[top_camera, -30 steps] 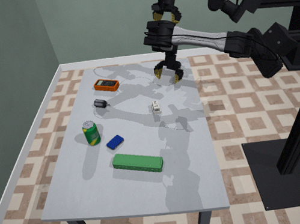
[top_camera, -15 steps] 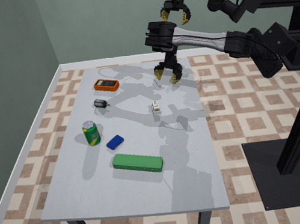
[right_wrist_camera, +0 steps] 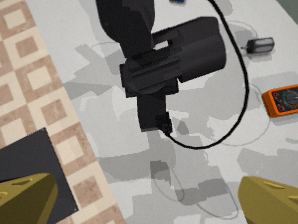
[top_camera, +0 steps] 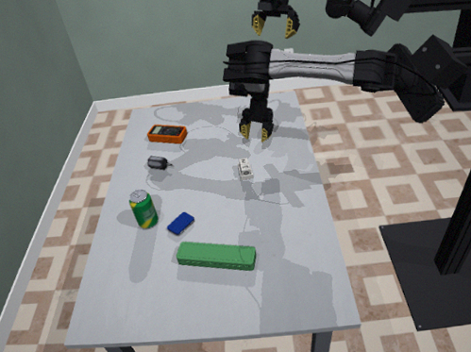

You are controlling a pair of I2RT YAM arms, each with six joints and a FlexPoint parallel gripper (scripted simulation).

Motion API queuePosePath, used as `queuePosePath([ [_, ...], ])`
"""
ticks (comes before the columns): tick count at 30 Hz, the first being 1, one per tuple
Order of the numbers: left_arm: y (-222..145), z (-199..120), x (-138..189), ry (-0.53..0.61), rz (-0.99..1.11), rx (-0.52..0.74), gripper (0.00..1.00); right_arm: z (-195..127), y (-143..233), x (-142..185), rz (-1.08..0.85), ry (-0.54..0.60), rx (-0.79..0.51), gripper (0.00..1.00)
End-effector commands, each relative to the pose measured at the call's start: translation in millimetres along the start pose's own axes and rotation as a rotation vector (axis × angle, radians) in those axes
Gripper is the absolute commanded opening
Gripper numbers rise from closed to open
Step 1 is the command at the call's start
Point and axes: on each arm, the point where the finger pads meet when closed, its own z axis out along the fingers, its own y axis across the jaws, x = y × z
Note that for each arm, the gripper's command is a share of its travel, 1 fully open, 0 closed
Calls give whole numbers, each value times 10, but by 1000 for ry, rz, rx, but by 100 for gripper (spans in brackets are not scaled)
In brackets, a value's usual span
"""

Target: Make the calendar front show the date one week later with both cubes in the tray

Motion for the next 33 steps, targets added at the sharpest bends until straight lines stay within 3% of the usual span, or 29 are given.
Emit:
queuePosePath([
  [1, 256, 138, 78, -164, -231, 30, 55, -19, -10, -37, -7, -13, -1, 100],
  [8, 284, 433, 365, -294, -449, 139, 55, 3, -104, -156, 5, -77, 2, 100],
  [13, 308, 536, 497, -309, -512, 161, 55, 87, -155, -228, 58, -129, -22, 100],
  [18, 319, 579, 506, -293, -508, 150, 55, 143, -193, -231, 89, -134, -30, 100],
  [27, 123, 854, 325, -296, -472, 181, 42, 213, -230, -246, 125, -145, -42, 100],
  [31, 243, 860, 322, -300, -470, 177, 53, 213, -230, -246, 125, -145, -42, 100],
  [33, 243, 860, 322, -300, -470, 177, 53, 213, -230, -246, 125, -145, -42, 100],
])
